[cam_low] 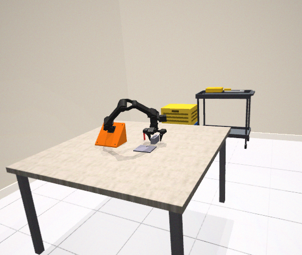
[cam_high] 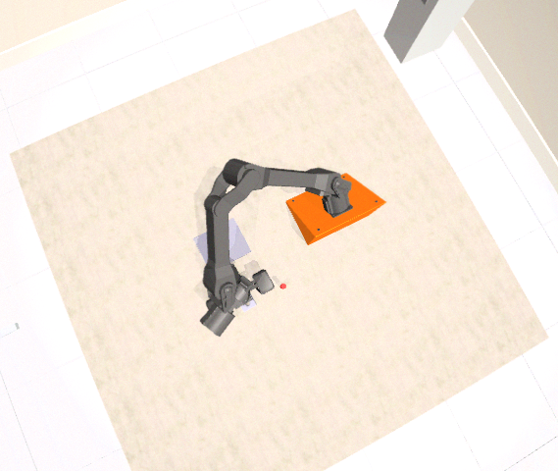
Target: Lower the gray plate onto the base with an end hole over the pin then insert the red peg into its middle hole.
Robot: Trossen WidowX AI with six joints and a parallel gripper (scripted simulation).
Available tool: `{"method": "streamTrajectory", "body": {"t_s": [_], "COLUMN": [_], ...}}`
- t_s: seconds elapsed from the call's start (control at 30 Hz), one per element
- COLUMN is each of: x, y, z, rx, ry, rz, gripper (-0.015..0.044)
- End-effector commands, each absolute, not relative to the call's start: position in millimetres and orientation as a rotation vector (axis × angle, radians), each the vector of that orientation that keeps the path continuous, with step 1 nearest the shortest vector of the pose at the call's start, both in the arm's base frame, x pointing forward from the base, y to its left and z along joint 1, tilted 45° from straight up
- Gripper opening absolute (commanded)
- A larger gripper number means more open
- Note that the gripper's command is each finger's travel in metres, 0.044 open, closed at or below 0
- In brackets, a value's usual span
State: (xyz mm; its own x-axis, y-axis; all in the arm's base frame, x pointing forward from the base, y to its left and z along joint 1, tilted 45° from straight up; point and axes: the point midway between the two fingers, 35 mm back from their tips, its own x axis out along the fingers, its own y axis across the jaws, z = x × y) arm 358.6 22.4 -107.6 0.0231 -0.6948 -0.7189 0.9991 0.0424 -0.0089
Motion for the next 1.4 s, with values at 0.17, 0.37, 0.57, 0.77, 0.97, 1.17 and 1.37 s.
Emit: {"method": "streamTrajectory", "body": {"t_s": [0.17,0.37,0.57,0.77,0.97,1.17,1.37], "x": [357,357,357,358,360,360,360], "y": [20,20,20,26,41,55,70], "z": [-109,-109,-109,-105,-93,-81,-69], "rx": [0.594,0.594,0.594,0.595,0.598,0.6,0.6], "ry": [0.646,0.646,0.646,0.647,0.65,0.653,0.655], "rz": [-1.444,-1.444,-1.444,-1.443,-1.441,-1.439,-1.437], "gripper": [0.023,0.0131,0.0091,0.0,0.0,0.0,0.0]}}
